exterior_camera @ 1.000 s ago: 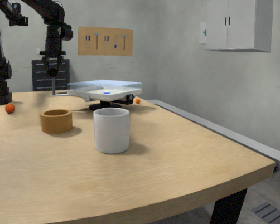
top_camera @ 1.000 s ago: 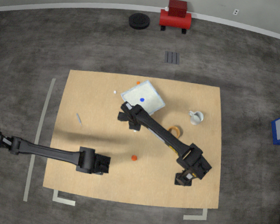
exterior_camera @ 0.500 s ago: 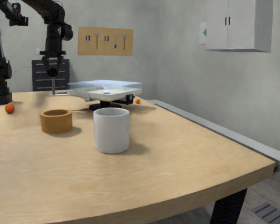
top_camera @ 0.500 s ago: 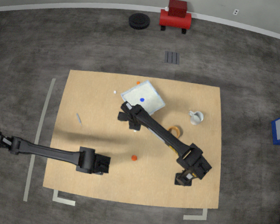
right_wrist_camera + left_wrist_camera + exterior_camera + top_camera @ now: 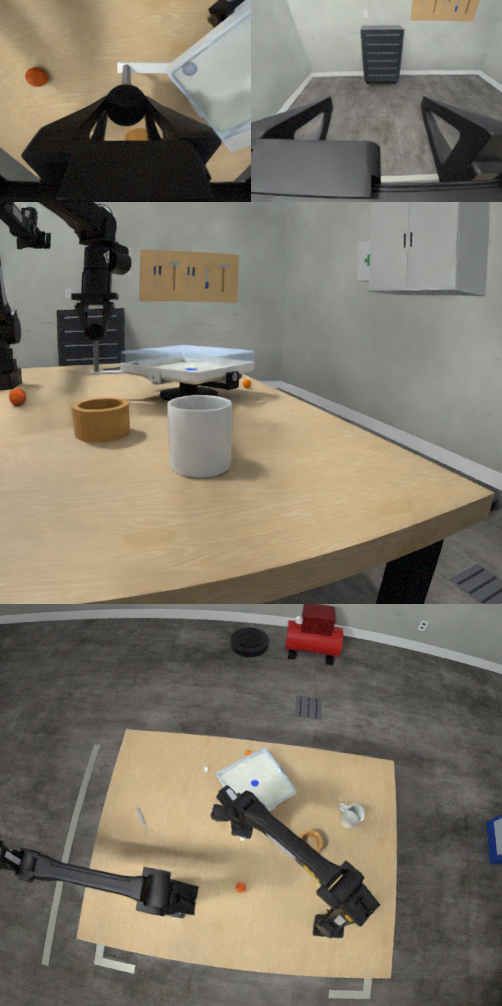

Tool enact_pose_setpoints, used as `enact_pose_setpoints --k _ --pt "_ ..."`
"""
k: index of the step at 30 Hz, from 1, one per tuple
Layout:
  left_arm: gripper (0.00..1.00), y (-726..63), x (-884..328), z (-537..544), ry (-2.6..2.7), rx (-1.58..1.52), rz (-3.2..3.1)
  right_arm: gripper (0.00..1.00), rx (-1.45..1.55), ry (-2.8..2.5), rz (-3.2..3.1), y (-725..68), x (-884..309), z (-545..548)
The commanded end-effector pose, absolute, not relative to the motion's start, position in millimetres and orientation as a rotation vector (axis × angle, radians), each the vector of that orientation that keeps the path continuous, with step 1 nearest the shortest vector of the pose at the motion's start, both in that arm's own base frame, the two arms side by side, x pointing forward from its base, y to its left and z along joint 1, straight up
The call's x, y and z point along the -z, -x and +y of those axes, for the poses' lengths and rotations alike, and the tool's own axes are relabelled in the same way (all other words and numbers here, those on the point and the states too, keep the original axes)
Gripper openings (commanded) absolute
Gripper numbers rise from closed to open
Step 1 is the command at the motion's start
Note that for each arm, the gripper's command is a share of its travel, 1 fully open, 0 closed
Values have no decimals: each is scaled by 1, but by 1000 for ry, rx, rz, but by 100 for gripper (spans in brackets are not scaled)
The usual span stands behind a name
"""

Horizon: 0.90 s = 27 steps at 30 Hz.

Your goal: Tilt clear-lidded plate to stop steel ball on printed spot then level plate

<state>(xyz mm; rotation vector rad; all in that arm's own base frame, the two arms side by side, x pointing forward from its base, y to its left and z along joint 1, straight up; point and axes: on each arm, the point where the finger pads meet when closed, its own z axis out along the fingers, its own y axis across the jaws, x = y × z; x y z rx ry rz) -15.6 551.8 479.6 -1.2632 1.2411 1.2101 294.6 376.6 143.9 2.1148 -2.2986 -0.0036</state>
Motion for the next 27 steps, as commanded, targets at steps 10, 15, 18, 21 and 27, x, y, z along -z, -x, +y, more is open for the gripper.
enact_pose_setpoints --k 10,15,18,21,27 --pt "100 24 -501 544 1242 -1242 1188 0 7 -2147 -2359 -306 -162 376" --pt "100 24 -501 544 1242 -1242 1188 0 6 -2143 -2357 -304 -160 375" --pt "100 24 -501 544 1242 -1242 1188 0 0 -2128 -2339 -296 -144 378" --pt "100 24 -501 544 1242 -1242 1188 0 5 -2140 -2351 -306 -158 393" --pt "100 24 -501 544 1242 -1242 1188 0 8 -2150 -2352 -307 -160 399"
